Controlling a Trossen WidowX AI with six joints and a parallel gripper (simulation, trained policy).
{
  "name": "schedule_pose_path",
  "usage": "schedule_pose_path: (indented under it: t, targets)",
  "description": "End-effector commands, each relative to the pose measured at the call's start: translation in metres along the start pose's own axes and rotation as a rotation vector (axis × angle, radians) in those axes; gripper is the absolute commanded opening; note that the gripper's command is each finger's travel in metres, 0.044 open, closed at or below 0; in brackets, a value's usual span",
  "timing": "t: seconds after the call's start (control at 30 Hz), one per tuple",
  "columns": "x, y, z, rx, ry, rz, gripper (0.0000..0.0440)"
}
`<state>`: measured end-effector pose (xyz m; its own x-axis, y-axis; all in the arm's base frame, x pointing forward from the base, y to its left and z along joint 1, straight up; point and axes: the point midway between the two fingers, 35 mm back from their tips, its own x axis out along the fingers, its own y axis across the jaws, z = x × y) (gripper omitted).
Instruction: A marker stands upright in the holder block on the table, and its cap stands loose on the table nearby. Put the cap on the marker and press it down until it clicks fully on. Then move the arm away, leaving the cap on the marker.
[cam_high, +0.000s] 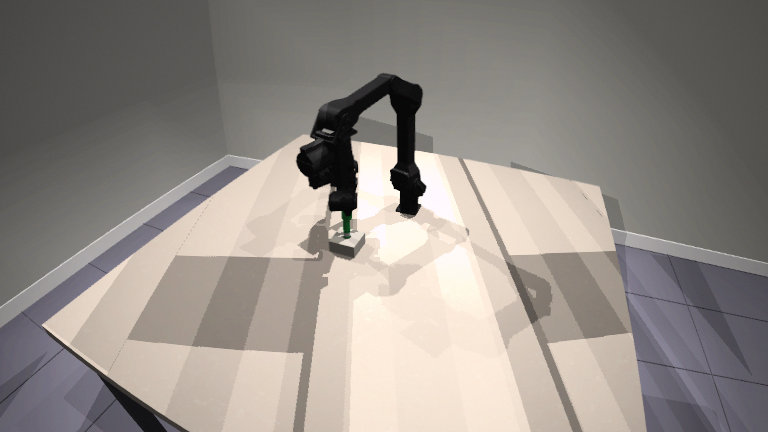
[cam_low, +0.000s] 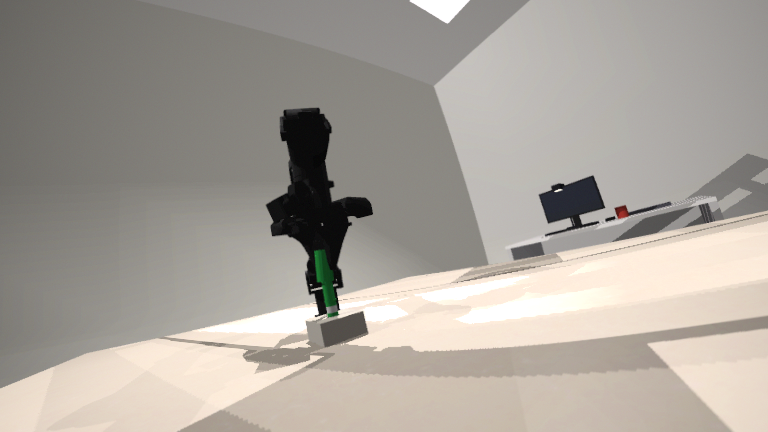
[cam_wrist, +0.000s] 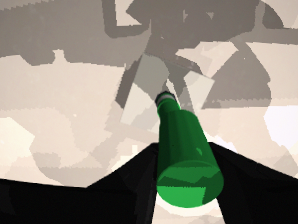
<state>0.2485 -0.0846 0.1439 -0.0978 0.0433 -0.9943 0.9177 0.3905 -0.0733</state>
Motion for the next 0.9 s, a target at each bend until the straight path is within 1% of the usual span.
schedule_pose_path:
  t: [0.0, 0.4, 0.53, 0.77, 0.87]
  targets:
    - [0.015, 0.001, 0.000, -0.012, 0.025, -0.014, 0.0000]
    - [0.043, -0.001, 0.001, -0.043, 0.046, -0.036, 0.0002]
    - [0.050, -0.004, 0.001, -0.048, 0.047, -0.053, 0.0107]
    - [0.052, -0.007, -0.002, -0.050, 0.061, -0.063, 0.0145]
    - [0.052, -0.008, -0.004, -0.051, 0.068, -0.067, 0.0170]
